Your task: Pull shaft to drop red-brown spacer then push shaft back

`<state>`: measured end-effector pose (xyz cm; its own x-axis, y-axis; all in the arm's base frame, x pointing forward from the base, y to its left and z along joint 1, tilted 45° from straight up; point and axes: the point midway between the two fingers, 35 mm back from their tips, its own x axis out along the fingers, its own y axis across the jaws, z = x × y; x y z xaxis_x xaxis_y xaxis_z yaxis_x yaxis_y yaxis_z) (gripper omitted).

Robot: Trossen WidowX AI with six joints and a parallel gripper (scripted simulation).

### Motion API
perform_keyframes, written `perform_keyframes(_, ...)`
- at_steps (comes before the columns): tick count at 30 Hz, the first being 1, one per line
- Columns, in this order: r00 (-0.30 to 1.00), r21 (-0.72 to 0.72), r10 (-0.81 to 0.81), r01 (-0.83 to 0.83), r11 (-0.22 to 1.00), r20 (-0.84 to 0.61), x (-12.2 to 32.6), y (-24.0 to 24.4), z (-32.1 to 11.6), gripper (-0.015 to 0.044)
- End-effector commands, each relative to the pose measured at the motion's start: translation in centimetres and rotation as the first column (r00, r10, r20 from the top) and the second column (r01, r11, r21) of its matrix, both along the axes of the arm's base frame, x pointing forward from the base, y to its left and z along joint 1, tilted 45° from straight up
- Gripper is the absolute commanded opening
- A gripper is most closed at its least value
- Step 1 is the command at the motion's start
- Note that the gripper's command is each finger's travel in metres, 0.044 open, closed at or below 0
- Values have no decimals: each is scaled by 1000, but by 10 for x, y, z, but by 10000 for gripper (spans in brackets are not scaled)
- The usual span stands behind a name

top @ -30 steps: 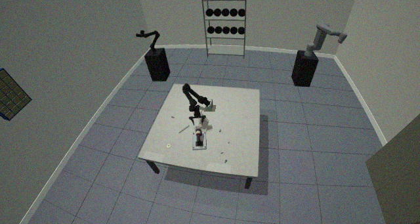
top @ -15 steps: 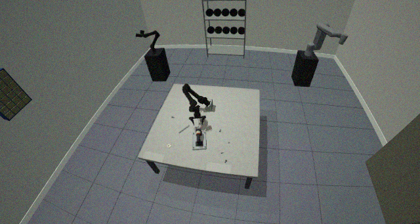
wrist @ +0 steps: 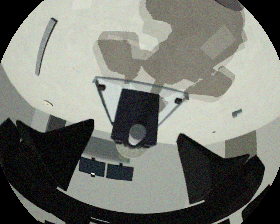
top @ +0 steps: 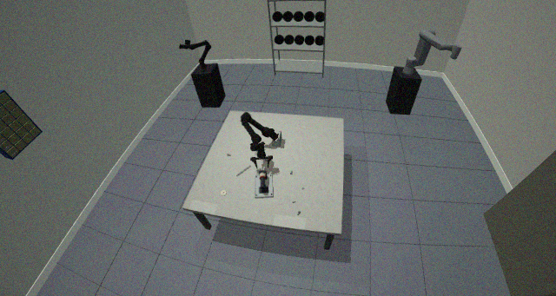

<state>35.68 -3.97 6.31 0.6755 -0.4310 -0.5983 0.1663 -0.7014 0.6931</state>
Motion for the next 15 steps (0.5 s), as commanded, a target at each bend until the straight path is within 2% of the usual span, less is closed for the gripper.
perform_keyframes(1,1000,0,8,-8,1000,4,6,-2,-2,440)
perform_keyframes(15,1000,-1,8,-8,1000,5,11,-6,-7,440)
